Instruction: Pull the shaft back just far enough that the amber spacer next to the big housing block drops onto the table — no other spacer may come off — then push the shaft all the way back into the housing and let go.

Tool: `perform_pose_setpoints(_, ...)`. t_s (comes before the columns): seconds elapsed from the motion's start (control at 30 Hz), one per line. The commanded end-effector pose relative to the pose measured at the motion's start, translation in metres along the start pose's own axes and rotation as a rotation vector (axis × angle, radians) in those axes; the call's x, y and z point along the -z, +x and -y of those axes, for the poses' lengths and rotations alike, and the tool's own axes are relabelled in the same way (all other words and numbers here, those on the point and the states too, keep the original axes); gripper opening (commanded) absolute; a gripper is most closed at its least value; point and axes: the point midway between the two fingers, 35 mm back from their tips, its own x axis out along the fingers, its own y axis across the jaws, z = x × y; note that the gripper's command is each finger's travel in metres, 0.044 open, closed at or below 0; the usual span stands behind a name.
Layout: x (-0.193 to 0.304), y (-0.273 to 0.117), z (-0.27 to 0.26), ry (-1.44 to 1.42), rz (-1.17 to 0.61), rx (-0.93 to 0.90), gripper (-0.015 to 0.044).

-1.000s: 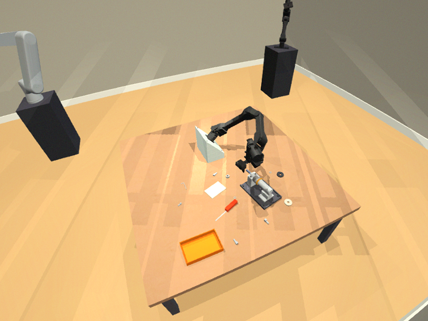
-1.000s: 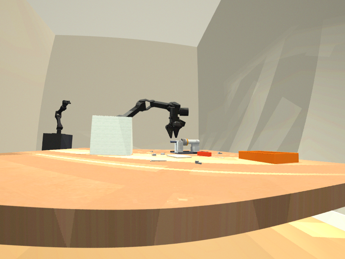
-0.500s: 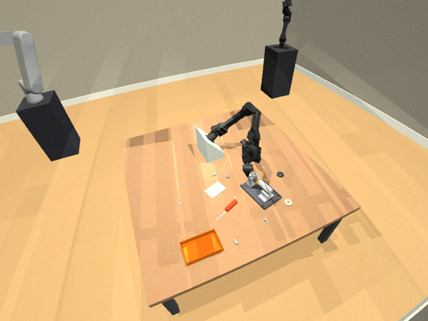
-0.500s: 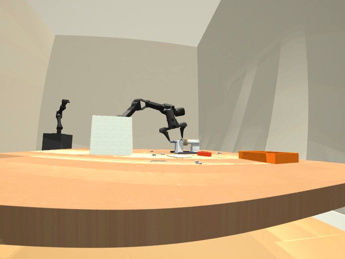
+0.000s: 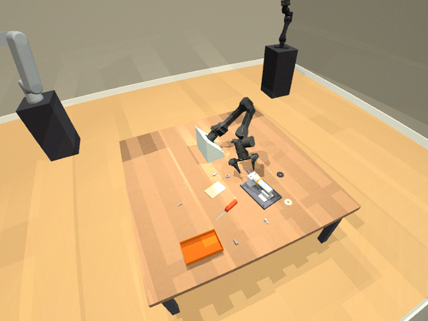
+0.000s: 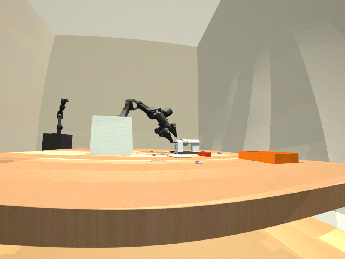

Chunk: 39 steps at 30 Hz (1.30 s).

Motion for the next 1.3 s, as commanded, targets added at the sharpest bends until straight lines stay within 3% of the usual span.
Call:
perform_pose_setpoints(0.0,-0.028,-0.019,-0.01,-0.769,-0.136,0.129,0.044)
perform_pose_setpoints(1.27,-0.027,-0.006,-0.007,-0.788,-0.14,0.131,0.044)
